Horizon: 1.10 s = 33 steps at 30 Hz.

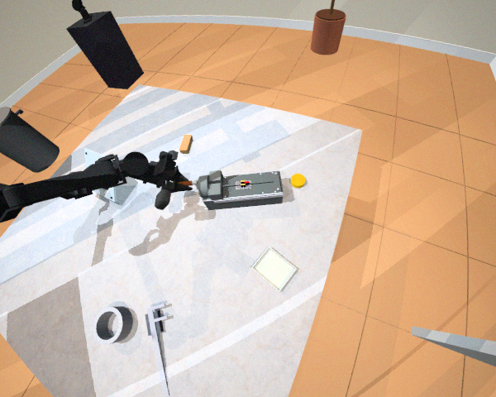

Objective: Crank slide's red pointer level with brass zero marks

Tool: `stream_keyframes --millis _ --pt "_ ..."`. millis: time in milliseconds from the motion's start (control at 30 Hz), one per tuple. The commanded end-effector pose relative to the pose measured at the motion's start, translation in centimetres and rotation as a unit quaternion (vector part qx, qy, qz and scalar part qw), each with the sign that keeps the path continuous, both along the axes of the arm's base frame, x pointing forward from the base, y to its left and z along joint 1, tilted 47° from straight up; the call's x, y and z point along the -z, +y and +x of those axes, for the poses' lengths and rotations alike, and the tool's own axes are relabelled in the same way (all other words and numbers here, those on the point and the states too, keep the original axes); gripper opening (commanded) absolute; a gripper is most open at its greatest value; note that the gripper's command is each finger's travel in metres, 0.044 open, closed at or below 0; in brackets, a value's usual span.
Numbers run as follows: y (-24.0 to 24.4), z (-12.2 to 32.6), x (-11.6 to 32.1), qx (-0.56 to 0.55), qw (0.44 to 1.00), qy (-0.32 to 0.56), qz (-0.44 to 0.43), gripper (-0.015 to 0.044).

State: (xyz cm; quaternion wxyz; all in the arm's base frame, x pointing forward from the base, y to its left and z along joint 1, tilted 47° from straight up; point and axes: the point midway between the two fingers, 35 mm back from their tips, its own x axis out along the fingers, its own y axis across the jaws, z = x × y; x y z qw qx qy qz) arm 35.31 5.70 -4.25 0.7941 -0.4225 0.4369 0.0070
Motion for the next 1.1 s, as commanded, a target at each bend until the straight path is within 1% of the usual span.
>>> stream_keyframes --millis 0,1067 --pt "0.60 -0.39 0.60 -0.009 1.000 0.007 0.005 0.0000" --pt "0.81 -0.66 1.26 -0.009 1.000 0.007 0.005 0.0000"
